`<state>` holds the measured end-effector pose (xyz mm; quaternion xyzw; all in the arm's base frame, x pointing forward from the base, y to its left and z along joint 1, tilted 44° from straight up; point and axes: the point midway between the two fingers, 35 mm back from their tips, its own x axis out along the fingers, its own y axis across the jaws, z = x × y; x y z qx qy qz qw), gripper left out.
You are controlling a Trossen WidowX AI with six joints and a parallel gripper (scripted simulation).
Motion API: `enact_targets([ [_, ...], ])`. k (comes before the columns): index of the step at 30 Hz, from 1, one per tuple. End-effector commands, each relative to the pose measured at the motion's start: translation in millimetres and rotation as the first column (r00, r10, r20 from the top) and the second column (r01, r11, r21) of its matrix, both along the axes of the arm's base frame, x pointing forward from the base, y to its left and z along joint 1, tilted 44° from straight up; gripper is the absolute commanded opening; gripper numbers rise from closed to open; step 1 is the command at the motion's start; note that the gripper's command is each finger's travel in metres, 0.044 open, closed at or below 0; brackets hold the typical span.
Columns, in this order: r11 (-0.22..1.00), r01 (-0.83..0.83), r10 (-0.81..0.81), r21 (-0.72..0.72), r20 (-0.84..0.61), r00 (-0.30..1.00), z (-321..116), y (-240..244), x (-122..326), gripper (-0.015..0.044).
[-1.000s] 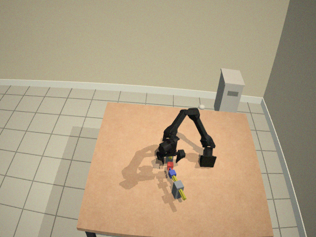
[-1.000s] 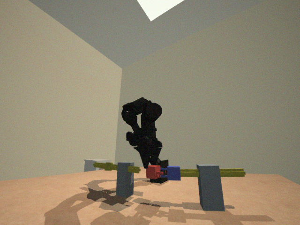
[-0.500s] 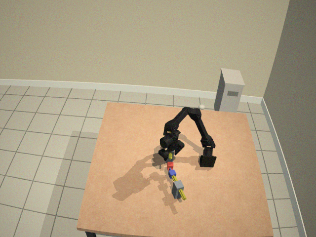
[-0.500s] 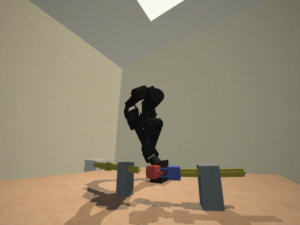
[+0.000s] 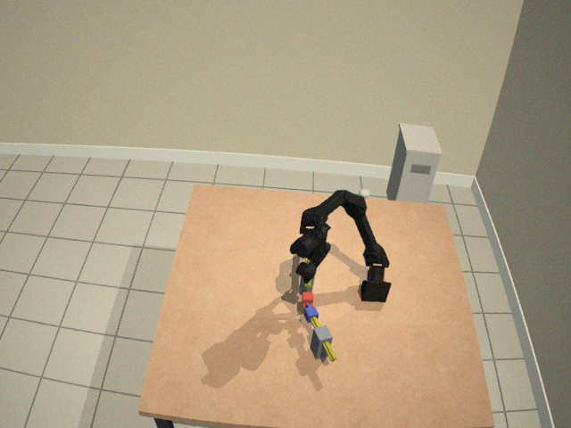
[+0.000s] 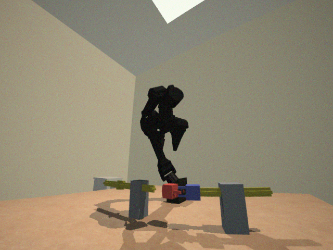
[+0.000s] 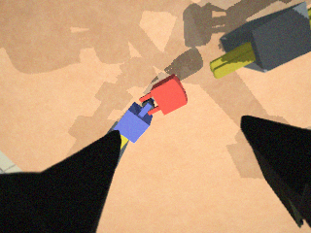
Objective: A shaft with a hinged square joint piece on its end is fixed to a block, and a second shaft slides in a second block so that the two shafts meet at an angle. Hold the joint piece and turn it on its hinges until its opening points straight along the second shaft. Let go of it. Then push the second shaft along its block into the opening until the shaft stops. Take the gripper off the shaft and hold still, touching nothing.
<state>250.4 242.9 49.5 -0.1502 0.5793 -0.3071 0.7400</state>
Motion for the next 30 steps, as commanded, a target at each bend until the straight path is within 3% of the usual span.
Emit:
enact_targets([
  [1, 1.0, -0.016, 0.015, -0.007, -0.021, 1.0, 0.3, 0.5, -0.8, 0.044],
  [6, 1.0, 0.012, -0.012, 0.007, 0.002, 1.0, 1.1, -1.8, 0.5, 0.044],
  [15, 0.957, 0.247, -0.263, 0.151, 0.097, 0.96, 8.0, -26.5, 8.2, 0.044],
  [30, 0.72, 0.565, -0.662, 0.403, 0.156, 0.733, 16.9, -67.8, 14.7, 0.044],
])
